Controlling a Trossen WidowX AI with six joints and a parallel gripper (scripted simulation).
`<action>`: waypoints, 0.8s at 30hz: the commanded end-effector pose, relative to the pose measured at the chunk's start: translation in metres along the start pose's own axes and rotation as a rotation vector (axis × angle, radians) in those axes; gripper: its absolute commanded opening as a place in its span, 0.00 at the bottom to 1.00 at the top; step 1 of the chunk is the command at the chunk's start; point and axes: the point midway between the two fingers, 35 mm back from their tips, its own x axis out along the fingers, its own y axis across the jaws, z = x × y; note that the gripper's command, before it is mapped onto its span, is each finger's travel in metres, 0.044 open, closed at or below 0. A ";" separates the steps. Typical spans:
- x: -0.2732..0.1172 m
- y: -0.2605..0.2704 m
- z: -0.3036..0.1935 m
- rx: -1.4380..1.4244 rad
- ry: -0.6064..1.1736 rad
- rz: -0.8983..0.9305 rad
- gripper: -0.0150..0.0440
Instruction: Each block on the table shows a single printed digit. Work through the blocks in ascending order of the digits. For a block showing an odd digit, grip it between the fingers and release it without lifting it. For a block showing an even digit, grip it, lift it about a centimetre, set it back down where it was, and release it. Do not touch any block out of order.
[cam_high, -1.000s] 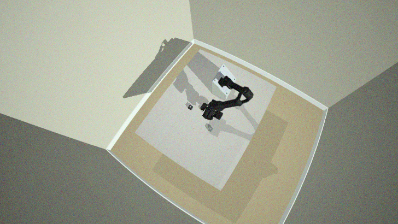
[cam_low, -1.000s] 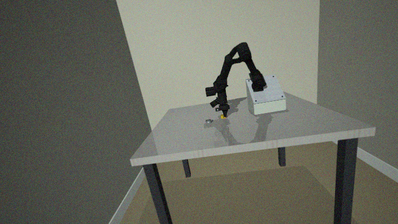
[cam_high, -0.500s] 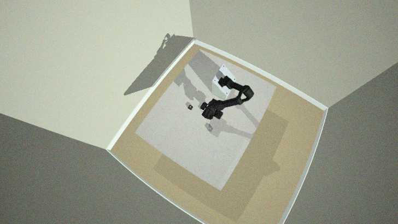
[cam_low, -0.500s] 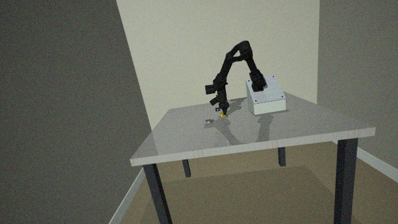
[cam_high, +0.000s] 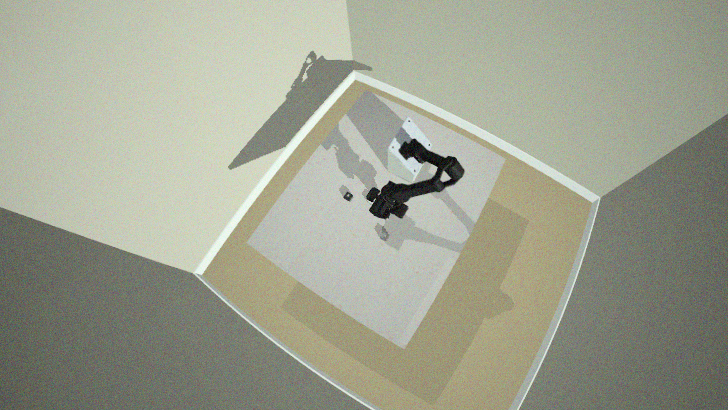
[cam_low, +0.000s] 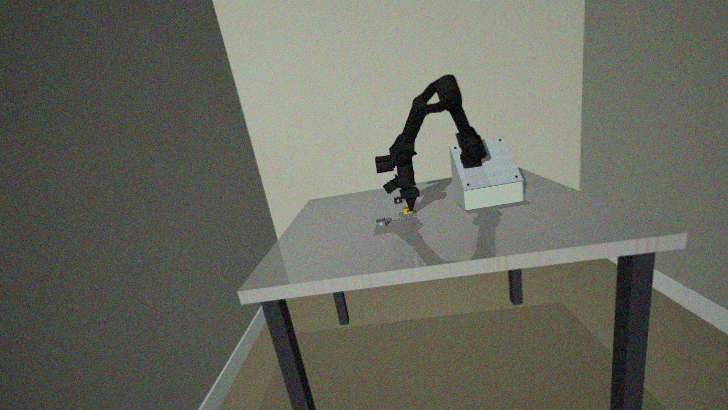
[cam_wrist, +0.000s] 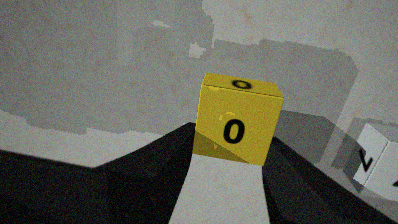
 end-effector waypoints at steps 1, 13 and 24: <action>0.005 0.000 -0.001 0.005 0.004 0.002 0.46; 0.013 0.000 -0.001 0.005 0.004 0.003 0.46; 0.013 0.000 -0.001 0.005 0.004 0.003 0.68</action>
